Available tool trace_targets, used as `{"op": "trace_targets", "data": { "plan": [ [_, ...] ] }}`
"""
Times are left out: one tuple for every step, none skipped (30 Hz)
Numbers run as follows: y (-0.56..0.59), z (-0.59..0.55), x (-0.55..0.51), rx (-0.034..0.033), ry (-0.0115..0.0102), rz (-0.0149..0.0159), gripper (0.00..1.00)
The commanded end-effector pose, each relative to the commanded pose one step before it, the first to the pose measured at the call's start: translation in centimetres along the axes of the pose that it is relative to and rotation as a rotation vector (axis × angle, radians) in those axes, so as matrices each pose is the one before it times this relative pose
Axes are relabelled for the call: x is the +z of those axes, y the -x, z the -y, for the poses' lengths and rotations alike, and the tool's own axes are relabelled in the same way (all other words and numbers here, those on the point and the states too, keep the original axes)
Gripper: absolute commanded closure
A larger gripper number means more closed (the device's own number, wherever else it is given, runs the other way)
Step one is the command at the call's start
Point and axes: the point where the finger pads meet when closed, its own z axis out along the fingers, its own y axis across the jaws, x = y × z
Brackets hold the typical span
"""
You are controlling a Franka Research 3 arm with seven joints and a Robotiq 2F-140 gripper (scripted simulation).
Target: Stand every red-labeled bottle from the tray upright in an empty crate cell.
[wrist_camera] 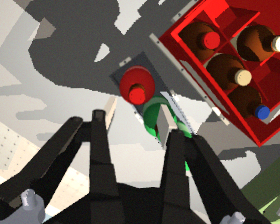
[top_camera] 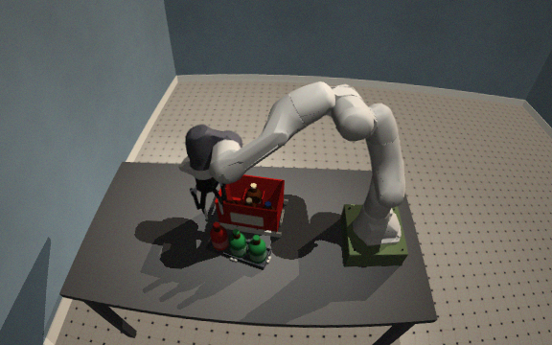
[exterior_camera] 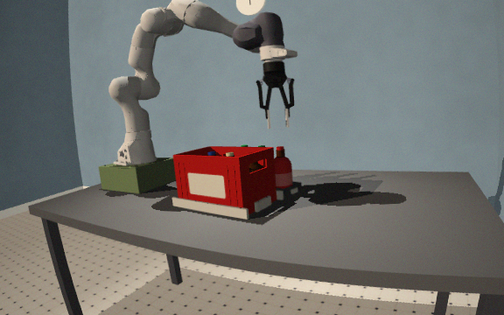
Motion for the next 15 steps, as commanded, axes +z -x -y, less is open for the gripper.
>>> {"op": "trace_targets", "data": {
  "plan": [
    [-0.099,-0.020,0.176,0.00697,0.00065,0.00054,0.62],
    [0.000,0.000,0.058,0.00000,0.00000,0.00000,0.62],
    [0.000,0.000,0.065,0.00000,0.00000,0.00000,0.62],
    [0.000,0.000,0.073,0.00000,0.00001,0.00000,0.62],
    [0.000,0.000,0.081,0.00000,0.00000,0.00000,0.62],
    [0.000,0.001,0.088,0.00000,0.00000,0.00000,0.62],
    [0.000,0.001,0.096,0.00000,0.00000,0.00000,0.62],
    [0.000,0.000,0.103,0.00000,0.00000,0.00000,0.62],
    [0.000,0.000,0.109,0.00000,0.00000,0.00000,0.62],
    [0.000,0.000,0.000,0.00000,0.00000,0.00000,0.62],
    [0.000,0.000,0.000,0.00000,0.00000,0.00000,0.62],
    [0.000,0.001,0.116,0.00000,0.00000,0.00000,0.62],
    [0.000,0.001,0.122,0.00000,0.00000,0.00000,0.62],
    [0.000,0.001,0.128,0.00000,0.00000,0.00000,0.62],
    [0.000,0.000,0.133,0.00000,0.00000,0.00000,0.62]
  ]
}}
